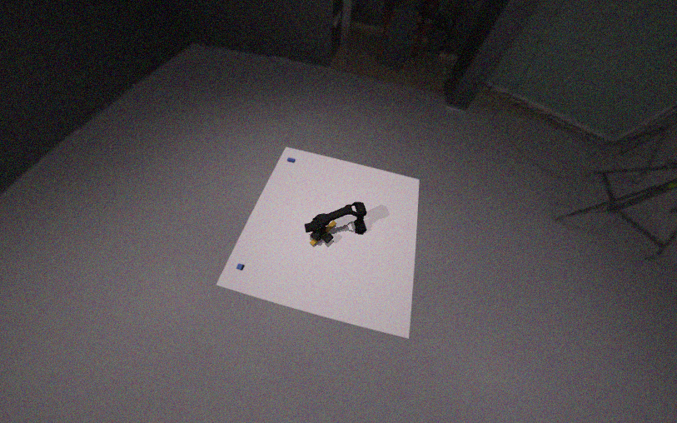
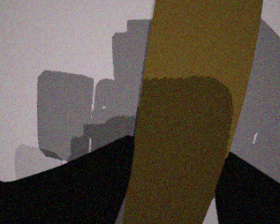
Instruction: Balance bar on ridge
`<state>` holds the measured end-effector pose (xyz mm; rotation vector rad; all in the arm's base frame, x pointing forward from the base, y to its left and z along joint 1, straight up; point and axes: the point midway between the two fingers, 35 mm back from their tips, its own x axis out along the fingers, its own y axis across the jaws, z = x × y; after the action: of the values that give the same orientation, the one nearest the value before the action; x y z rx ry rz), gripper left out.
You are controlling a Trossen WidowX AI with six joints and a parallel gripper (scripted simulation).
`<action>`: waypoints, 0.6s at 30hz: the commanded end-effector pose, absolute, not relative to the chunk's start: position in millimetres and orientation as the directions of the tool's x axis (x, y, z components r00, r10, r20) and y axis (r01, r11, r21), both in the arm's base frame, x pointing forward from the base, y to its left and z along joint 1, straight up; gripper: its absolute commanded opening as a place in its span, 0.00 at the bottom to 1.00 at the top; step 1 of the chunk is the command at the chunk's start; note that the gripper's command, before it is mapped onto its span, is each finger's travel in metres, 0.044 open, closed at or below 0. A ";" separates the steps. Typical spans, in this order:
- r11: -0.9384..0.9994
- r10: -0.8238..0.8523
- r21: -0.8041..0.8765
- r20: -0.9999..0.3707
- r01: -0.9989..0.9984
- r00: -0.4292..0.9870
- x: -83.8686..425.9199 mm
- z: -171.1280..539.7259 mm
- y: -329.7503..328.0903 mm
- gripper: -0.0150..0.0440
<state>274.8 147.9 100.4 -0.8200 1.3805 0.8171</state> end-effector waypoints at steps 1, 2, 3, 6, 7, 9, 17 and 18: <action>0.493 0.013 -0.016 -1.000 -0.870 0.026 274.8 100.4 147.9 0.25; 0.493 0.013 -0.016 -1.000 -0.870 0.026 274.8 100.4 147.9 0.25; 0.493 0.013 -0.016 -1.000 -0.870 0.026 274.8 100.4 147.9 0.25; 0.493 0.013 -0.016 -1.000 -0.870 0.026 274.8 100.4 147.9 0.25; 0.493 0.013 -0.016 -1.000 -0.870 0.026 274.8 100.4 147.9 0.25; 0.493 0.013 -0.016 -1.000 -0.870 0.026 274.8 100.4 147.9 0.25; 0.493 0.013 -0.016 -1.000 -0.870 0.026 274.8 100.4 147.9 0.34; 0.493 0.013 -0.016 -1.000 -0.870 0.026 274.8 100.4 147.9 0.39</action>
<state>274.8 147.9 100.4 -0.8199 1.3805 0.8171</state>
